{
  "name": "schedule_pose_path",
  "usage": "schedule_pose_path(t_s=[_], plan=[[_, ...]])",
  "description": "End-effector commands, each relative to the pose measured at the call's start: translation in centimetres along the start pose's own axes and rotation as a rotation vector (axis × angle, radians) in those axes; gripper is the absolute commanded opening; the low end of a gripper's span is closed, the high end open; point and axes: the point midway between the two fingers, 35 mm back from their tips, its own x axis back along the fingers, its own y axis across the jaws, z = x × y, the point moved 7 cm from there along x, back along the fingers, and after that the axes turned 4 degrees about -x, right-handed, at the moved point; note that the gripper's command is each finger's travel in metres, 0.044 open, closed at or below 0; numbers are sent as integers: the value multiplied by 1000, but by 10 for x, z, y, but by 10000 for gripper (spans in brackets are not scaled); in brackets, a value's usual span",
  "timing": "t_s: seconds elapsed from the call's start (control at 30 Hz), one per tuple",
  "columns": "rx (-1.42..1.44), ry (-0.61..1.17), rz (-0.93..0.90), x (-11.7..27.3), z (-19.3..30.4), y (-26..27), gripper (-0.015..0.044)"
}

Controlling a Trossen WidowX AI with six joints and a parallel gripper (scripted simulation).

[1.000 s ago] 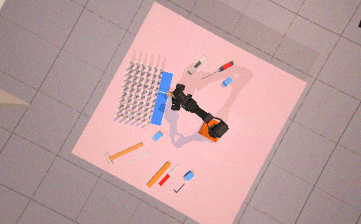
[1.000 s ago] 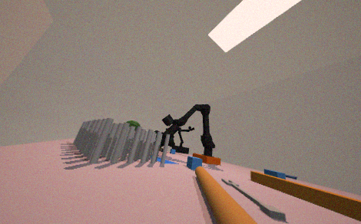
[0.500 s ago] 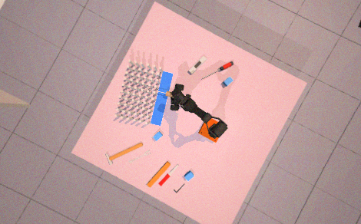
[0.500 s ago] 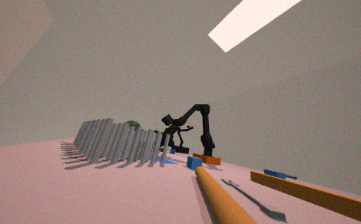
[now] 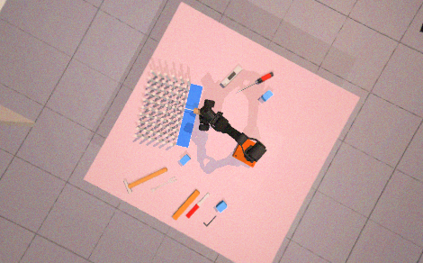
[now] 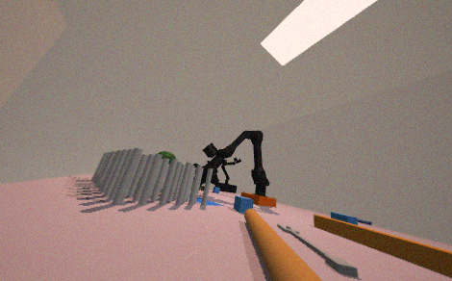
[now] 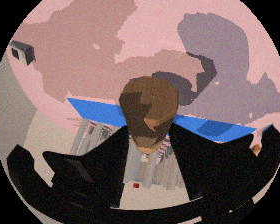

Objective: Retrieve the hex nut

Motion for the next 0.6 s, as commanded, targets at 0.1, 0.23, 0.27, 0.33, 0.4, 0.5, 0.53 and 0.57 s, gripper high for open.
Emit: schedule_pose_path(t_s=[0.1,0.23,0.27,0.33,0.4,0.5,0.53,0.57], plan=[[-4,4,-5,-3,6,1,0],[-4,5,-5,-4,8,0,0],[-4,5,-5,-4,9,0,0],[-4,5,-5,-5,10,0,0],[-4,5,-5,-6,11,0,0],[-5,5,-5,-7,13,-1,0],[-5,6,-5,-7,13,-1,0],[-5,6,-4,-8,14,-1,0]])
